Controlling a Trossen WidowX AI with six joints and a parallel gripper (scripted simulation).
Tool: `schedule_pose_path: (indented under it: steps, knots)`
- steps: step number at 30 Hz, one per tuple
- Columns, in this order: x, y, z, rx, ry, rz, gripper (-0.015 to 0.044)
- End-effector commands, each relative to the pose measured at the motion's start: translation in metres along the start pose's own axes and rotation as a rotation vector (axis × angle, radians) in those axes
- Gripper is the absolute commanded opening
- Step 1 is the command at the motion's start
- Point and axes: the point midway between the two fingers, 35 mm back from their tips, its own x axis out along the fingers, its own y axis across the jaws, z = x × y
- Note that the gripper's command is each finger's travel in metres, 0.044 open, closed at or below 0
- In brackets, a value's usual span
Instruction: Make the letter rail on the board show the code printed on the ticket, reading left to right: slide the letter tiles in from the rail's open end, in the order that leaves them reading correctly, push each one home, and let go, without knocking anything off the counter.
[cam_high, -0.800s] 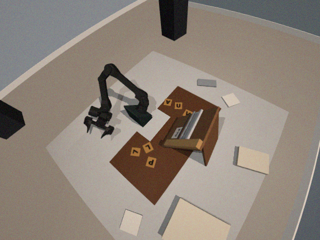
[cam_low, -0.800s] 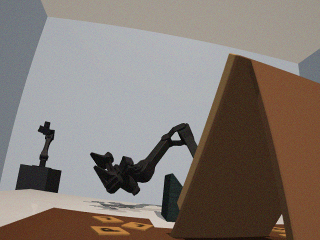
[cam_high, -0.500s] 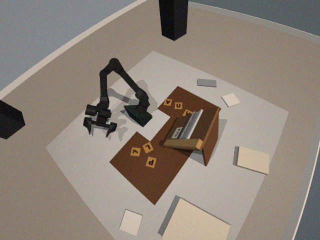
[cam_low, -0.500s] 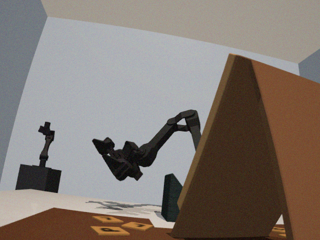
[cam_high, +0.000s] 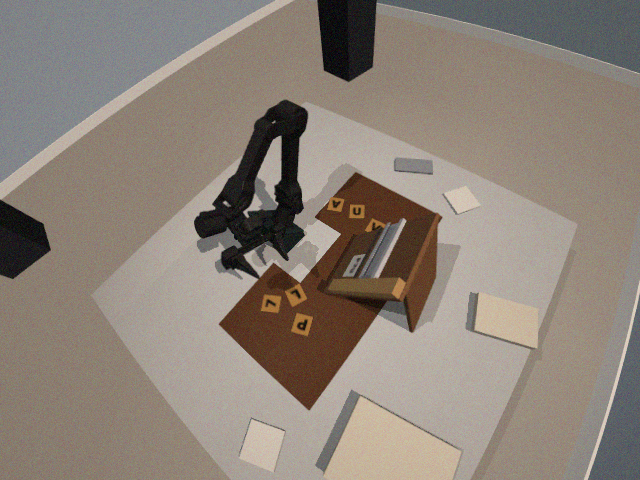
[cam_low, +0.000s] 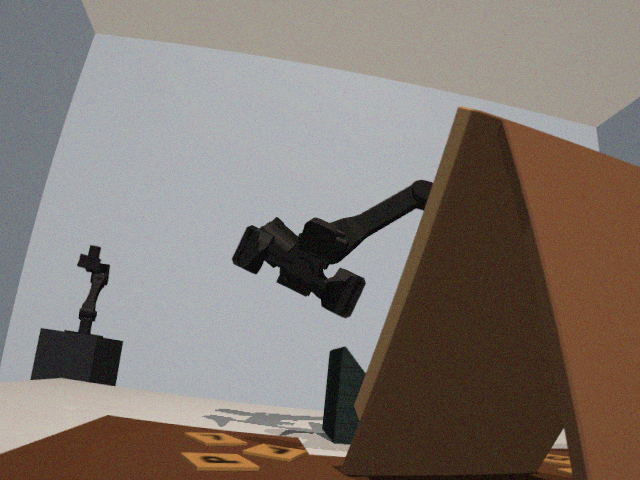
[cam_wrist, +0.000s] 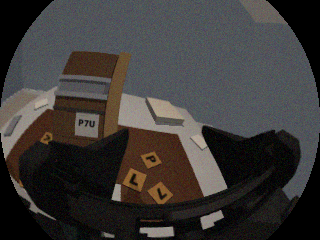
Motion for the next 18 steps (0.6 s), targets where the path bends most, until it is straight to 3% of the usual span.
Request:
schedule_pose_path:
  steps: [1, 8, 18]
  knots:
    - [0.03, 0.065, 0.011, 0.101, 0.086, 0.187, 0.044]
    - [0.047, 0.161, 0.014, 0.222, 0.249, 0.429, 0.044]
    - [0.047, 0.163, 0.013, 0.225, 0.254, 0.435, 0.044]
